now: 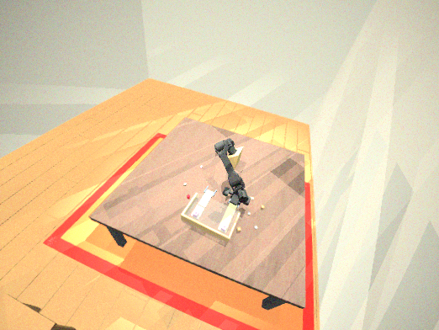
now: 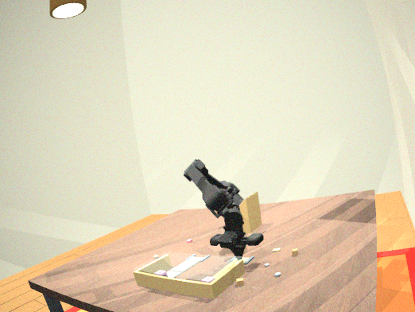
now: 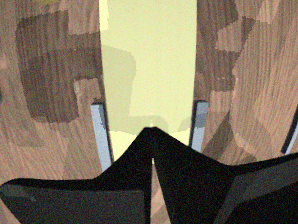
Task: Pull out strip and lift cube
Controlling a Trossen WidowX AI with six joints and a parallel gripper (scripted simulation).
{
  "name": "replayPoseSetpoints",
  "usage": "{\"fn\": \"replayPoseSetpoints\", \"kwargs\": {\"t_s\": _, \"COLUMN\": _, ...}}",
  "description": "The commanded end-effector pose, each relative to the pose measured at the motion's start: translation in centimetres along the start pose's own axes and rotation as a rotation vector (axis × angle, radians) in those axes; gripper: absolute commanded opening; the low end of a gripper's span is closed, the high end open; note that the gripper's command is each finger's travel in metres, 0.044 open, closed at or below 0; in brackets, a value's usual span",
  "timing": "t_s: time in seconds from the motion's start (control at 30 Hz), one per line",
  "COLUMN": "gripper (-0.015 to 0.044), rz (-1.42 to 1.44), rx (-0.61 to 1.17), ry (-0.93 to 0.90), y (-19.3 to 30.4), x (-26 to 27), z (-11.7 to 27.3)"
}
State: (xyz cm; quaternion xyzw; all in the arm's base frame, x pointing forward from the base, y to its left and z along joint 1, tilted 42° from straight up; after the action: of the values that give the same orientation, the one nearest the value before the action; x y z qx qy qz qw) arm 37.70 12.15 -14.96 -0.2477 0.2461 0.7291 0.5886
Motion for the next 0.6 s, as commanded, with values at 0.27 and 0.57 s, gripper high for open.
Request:
{"fn": "replayPoseSetpoints", "kwargs": {"t_s": 0.27, "gripper": 0.0, "rz": 0.005, "rx": 0.0, "ry": 0.007, "y": -0.02, "x": -0.04, "z": -0.29}}
{"fn": "replayPoseSetpoints", "kwargs": {"t_s": 0.57, "gripper": 0.0, "rz": 0.005, "rx": 0.0, "ry": 0.007, "y": -0.06, "x": -0.05, "z": -0.38}}
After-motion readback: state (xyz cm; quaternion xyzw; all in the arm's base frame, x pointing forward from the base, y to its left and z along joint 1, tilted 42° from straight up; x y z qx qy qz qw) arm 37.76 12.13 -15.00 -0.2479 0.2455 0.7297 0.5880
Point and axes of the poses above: the point midway between the two fingers, 35 mm back from their tips, its own z axis back along the fingers, its own x axis across the jaws, y = z × x, the point moved 1 cm from there along z, back along the fingers, and after that the axes turned 8 degrees about z, right-handed, at the moved point
